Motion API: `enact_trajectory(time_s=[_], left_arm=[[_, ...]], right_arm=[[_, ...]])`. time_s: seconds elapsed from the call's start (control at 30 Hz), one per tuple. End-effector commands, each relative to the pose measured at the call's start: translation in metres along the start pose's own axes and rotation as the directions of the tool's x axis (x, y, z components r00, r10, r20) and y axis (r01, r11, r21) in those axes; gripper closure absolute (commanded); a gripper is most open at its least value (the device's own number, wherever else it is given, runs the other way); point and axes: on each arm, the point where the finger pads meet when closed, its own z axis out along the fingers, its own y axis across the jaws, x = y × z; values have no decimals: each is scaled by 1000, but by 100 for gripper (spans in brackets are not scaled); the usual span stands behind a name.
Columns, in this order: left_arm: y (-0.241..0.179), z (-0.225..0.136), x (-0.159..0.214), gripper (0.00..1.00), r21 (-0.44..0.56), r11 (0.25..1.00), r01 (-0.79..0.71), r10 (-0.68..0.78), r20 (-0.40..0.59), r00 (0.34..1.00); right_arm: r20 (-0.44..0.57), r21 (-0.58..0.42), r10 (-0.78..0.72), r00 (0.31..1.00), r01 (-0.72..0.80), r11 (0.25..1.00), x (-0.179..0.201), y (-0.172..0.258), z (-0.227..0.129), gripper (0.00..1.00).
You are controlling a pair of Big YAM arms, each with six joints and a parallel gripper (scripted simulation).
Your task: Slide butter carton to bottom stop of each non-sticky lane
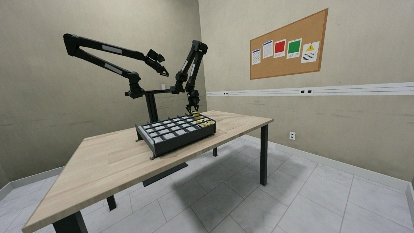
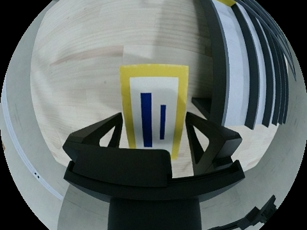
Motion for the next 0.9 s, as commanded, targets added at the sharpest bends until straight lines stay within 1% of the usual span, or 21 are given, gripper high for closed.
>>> enact_trajectory(time_s=[0.0, 0.27, 0.33, 0.4, 0.43, 0.6, 0.73, 0.87], left_arm=[[3, 7, 1, 22, -2, 1000, -3, 3, 3, 1000], [1, 5, 6, 39, 1, 1000, -1, 1, -6, 1000], [1, 5, 6, 39, 1, 1000, -1, 1, -6, 1000], [0, 3, -1, 44, 1, 1000, -2, 2, 11, 1000], [0, 3, -1, 41, 1, 1000, -2, 2, 11, 1000], [-3, -18, -1, 41, 4, 1000, -2, 2, 8, 1000], [-2, -44, -7, 41, 3, 1000, -2, 2, 8, 1000], [-2, -53, -14, 41, 2, 1000, 0, 0, 17, 1000]], right_arm=[[70, 5, 7, 998, -8, 1000, -37, -7, -5, 0], [70, 4, 12, 997, -12, 1000, -37, -7, -5, 0], [70, 4, 12, 997, -12, 1000, -37, -7, -5, 0], [70, 4, 12, 997, -12, 1000, -37, -7, -5, 0], [70, 4, 12, 997, -12, 1000, -37, -7, -5, 0], [59, 7, 30, 998, -31, 1000, -33, -8, -8, 0], [45, 6, 28, 999, -28, 1000, -30, -7, -9, 0], [45, 6, 28, 999, -28, 1000, -30, -7, -9, 0]])
